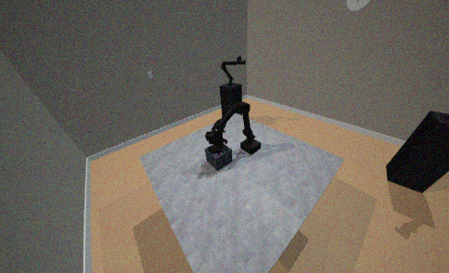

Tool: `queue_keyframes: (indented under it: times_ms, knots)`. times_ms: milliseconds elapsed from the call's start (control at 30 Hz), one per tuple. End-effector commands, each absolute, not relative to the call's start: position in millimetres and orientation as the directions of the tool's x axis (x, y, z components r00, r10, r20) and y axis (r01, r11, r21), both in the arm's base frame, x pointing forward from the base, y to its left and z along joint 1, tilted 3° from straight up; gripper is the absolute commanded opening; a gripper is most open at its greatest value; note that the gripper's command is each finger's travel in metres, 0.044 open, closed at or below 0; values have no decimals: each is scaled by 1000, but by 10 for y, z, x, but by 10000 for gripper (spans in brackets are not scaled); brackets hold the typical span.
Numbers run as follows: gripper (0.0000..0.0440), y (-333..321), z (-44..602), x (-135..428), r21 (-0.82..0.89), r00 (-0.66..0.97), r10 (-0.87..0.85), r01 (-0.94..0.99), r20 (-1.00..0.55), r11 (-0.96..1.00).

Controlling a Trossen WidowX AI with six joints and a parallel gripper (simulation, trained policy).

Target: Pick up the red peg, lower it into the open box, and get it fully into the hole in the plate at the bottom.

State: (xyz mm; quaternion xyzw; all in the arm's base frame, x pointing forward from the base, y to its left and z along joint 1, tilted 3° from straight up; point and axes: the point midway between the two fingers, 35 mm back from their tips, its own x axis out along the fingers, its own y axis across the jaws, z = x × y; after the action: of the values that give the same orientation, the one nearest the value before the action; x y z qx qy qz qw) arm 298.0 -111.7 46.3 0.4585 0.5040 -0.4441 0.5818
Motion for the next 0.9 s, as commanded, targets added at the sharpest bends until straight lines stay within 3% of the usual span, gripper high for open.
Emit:
queue_keyframes:
  times_ms: [0, 100, 233, 333, 867]
  knots:
    - [38, -1133, 407, 2975, 71, 84, -57, 978, -995, 198]
    - [99, -1137, 368, 2980, 59, 72, -53, 976, -996, 208]
    - [120, -1139, 366, 2993, 60, 68, -30, 975, -997, 212]
    - [161, -1144, 403, 3014, 74, 75, 3, 976, -997, 207]
    - [208, -1212, 753, 3151, 192, 166, 167, 968, -972, 161]
